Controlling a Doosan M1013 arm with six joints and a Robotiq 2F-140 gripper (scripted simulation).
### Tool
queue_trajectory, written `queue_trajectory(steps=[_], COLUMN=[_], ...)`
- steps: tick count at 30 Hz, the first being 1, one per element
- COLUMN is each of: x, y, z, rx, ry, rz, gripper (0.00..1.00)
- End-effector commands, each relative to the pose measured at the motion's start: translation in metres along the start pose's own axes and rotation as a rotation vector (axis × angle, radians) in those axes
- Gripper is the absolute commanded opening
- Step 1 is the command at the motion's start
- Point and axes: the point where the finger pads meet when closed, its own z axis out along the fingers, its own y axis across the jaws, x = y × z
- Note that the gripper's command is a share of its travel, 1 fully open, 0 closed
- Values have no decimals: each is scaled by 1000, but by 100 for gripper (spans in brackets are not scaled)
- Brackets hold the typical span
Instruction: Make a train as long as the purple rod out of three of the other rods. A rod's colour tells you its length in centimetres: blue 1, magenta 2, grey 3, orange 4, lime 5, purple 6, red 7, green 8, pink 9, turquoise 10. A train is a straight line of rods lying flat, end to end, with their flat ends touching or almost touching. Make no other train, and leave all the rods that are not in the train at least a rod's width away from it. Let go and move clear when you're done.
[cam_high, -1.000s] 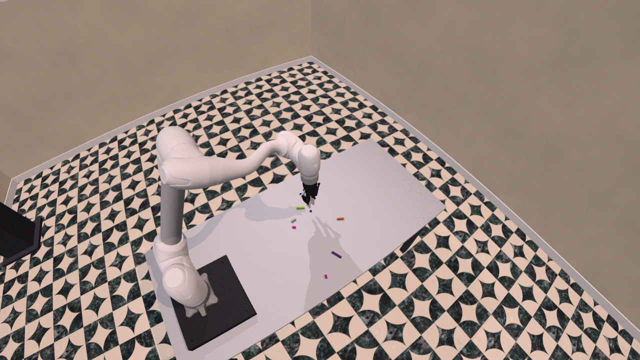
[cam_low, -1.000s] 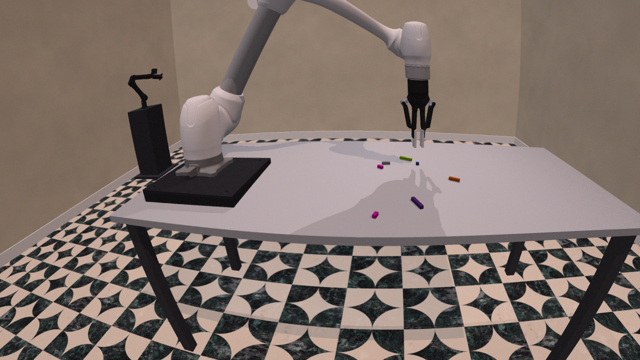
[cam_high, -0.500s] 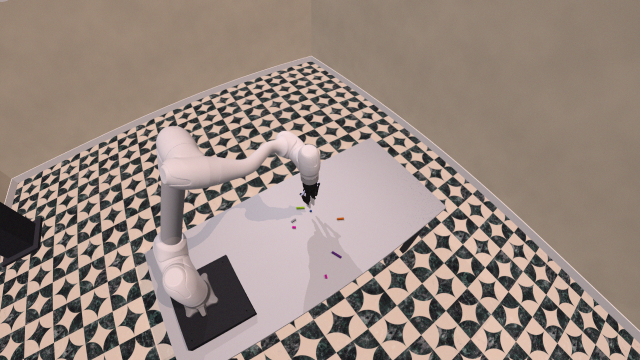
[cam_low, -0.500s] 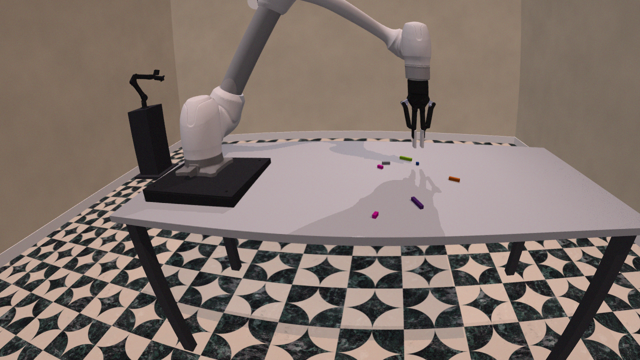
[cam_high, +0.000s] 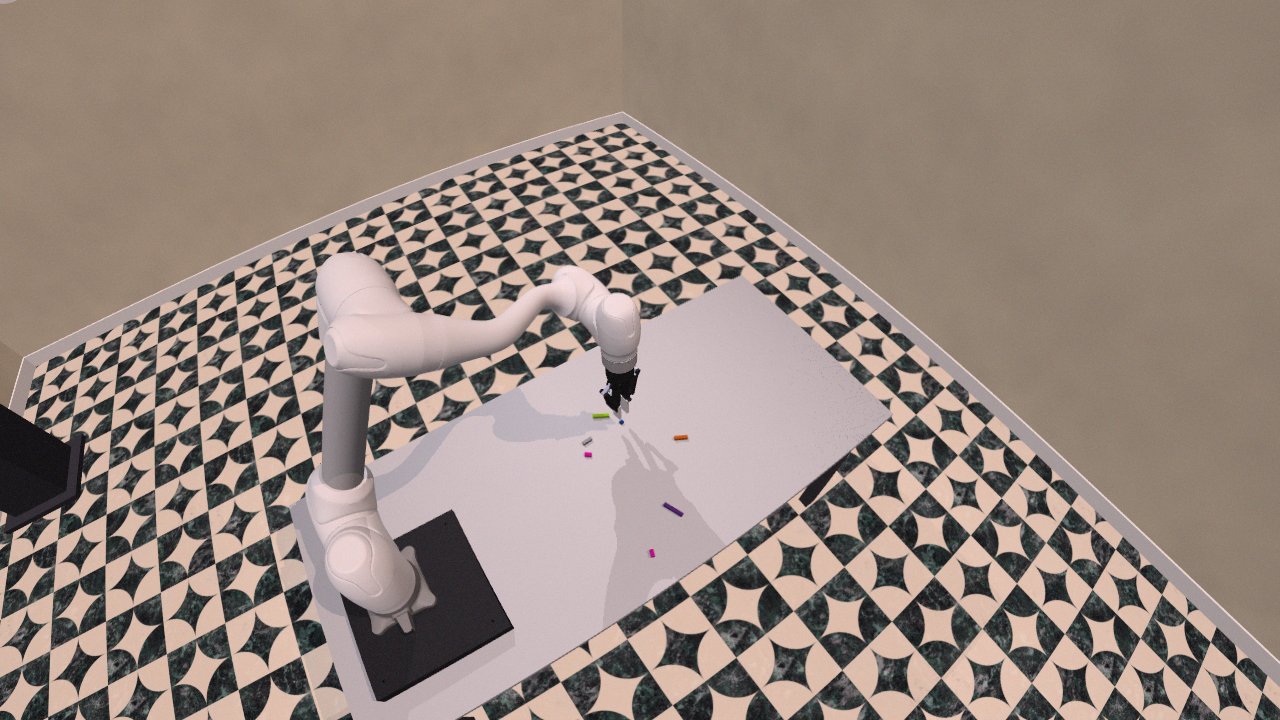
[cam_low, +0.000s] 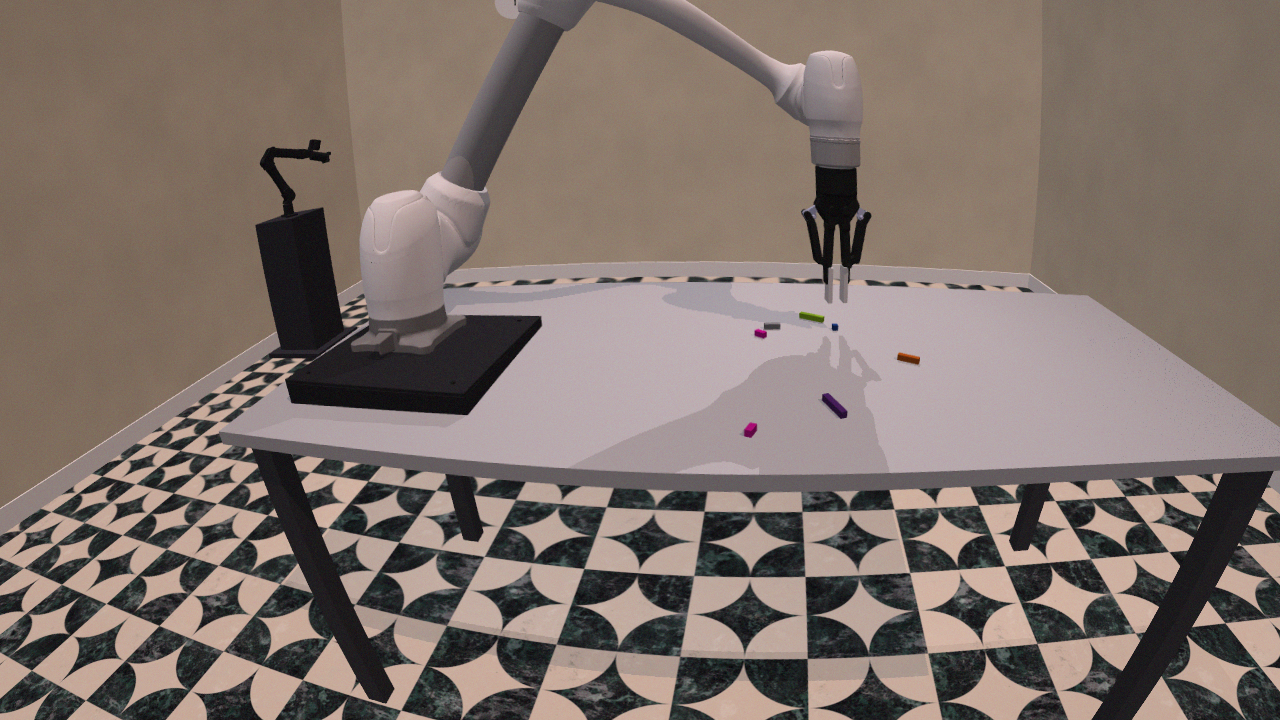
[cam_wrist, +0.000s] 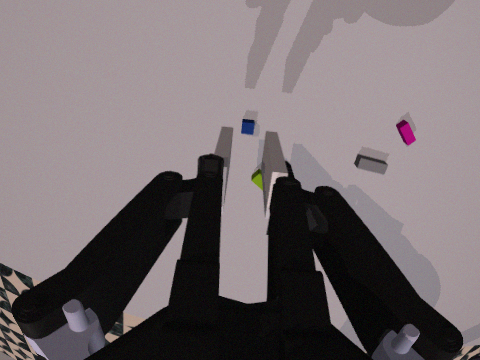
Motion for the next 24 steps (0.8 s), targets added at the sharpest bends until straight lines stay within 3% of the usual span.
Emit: queue_trajectory(steps=[1,24], x=[0,0], y=[0,0], z=[3,31], rx=[0,0], ry=[0,0], rz=[0,0], gripper=[23,23])
